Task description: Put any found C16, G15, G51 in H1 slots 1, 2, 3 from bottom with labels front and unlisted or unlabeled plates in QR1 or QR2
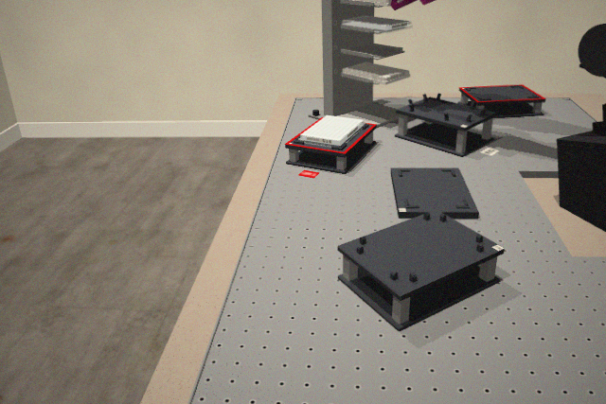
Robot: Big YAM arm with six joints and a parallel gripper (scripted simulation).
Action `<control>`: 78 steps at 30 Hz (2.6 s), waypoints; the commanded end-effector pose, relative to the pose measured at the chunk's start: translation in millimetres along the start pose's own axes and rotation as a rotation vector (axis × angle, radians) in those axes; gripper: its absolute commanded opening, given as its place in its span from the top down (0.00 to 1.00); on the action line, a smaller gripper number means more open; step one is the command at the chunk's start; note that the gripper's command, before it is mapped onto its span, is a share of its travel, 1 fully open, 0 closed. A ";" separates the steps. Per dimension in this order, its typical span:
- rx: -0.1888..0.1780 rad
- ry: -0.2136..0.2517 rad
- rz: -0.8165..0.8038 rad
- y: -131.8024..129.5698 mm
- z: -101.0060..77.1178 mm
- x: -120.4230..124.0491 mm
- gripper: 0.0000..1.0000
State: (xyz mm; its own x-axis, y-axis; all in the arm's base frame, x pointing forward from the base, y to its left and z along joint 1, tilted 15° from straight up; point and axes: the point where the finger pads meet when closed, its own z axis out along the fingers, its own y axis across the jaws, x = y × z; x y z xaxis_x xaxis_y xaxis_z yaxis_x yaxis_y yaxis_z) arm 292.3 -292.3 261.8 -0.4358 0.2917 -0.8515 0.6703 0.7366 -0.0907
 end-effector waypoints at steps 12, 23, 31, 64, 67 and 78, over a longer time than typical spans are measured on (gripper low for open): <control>-0.002 -0.095 0.007 1.1 2.2 -60.9 0.00; -0.002 -0.095 0.007 1.3 10.9 -69.4 0.00; 0.004 -0.062 0.002 -2.0 10.8 -51.0 0.14; -0.001 -0.034 0.005 0.7 2.8 -26.3 0.14; 0.001 -0.035 0.005 -0.5 0.1 -23.6 0.14; 0.008 -0.028 0.005 -4.1 -8.0 -13.0 0.14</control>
State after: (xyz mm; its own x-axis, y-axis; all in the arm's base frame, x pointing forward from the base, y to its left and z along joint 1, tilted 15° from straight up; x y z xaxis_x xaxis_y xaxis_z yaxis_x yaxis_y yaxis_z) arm 297.5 -294.9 266.0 -0.4330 0.2889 -0.8538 0.6695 0.7373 -0.0901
